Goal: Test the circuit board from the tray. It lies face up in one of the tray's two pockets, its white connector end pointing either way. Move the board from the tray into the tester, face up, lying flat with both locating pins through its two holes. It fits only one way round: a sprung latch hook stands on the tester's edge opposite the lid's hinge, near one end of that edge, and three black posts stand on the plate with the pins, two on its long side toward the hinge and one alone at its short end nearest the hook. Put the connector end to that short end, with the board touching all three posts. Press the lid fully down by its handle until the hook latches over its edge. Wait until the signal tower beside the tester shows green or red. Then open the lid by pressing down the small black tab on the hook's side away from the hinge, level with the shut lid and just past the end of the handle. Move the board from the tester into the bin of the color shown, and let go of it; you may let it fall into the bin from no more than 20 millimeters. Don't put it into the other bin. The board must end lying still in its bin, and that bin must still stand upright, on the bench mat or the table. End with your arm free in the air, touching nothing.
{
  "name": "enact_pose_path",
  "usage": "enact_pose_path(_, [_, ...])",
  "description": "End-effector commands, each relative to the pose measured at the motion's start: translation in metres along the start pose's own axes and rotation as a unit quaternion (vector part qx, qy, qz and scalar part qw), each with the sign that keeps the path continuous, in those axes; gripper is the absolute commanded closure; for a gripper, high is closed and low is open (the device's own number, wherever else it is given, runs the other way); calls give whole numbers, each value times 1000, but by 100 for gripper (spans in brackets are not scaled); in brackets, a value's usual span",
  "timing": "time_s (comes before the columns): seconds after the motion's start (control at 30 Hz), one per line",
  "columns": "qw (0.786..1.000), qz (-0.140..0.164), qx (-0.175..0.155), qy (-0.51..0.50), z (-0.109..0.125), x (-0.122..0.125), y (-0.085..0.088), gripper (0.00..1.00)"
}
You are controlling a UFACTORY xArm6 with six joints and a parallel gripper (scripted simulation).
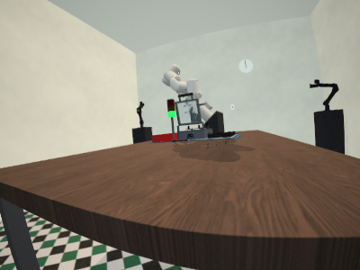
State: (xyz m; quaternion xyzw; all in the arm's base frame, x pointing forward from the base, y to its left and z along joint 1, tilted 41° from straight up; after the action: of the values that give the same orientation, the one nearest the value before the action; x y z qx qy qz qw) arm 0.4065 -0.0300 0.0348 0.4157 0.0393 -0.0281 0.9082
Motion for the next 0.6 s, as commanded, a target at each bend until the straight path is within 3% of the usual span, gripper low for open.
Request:
enact_pose_path(0.0, [1000,2,0,-1,0,1,11,21])
enact_pose_path(0.37, [1000,2,0,-1,0,1,55,21])
enact_pose_path(0.57, [1000,2,0,-1,0,1,66,21])
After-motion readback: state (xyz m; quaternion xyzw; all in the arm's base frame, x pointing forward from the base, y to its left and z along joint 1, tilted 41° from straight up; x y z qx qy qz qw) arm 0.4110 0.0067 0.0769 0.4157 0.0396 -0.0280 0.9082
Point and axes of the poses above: the point where the finger pads meet when closed, its own y axis back along the fingers, its own x axis across the jaws, z = x × y, the point moved 6 cm from there along y, back along the fingers, and after that the axes turned 10 degrees about y, right-handed, at the moved point
